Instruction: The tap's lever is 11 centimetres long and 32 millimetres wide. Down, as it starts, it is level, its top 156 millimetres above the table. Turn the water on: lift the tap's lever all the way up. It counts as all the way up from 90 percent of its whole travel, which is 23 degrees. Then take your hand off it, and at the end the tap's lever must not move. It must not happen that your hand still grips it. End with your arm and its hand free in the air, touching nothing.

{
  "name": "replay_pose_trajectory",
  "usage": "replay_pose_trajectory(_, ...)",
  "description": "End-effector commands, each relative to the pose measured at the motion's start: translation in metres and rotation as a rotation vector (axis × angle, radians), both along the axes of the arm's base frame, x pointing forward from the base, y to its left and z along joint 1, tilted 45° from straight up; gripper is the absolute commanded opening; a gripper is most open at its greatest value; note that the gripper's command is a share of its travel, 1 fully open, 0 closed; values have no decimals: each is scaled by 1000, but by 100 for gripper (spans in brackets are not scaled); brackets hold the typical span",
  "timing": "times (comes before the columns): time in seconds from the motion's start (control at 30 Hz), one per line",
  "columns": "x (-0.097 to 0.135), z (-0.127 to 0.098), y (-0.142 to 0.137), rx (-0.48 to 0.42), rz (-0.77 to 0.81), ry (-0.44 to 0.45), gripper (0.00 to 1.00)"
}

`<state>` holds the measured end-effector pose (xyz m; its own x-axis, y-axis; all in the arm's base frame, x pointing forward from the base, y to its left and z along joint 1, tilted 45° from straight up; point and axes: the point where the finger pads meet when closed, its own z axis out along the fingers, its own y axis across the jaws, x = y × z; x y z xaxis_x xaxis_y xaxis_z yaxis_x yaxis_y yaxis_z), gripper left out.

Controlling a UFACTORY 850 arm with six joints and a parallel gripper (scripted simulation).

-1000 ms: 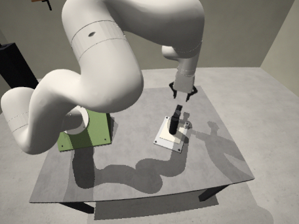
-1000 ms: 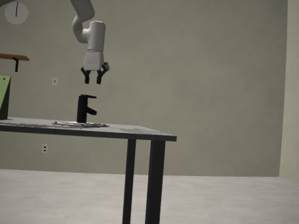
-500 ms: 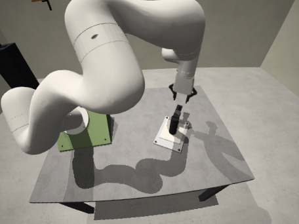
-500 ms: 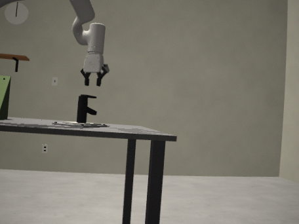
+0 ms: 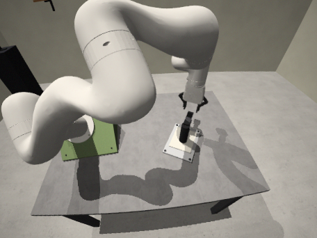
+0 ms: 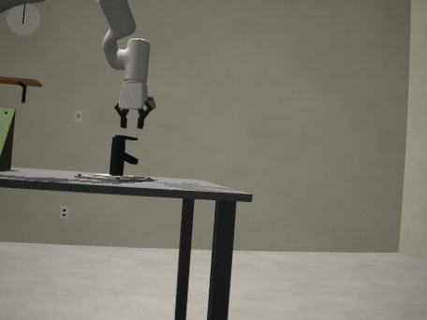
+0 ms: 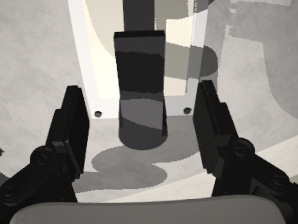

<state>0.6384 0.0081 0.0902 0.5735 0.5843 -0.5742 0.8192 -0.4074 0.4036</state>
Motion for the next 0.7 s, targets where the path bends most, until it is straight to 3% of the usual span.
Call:
replay_pose_trajectory(0.0, 1, -3, -3, 1, 1, -2, 71)
replay_pose_trajectory(0.67, 1, -15, -15, 1, 1, -2, 71)
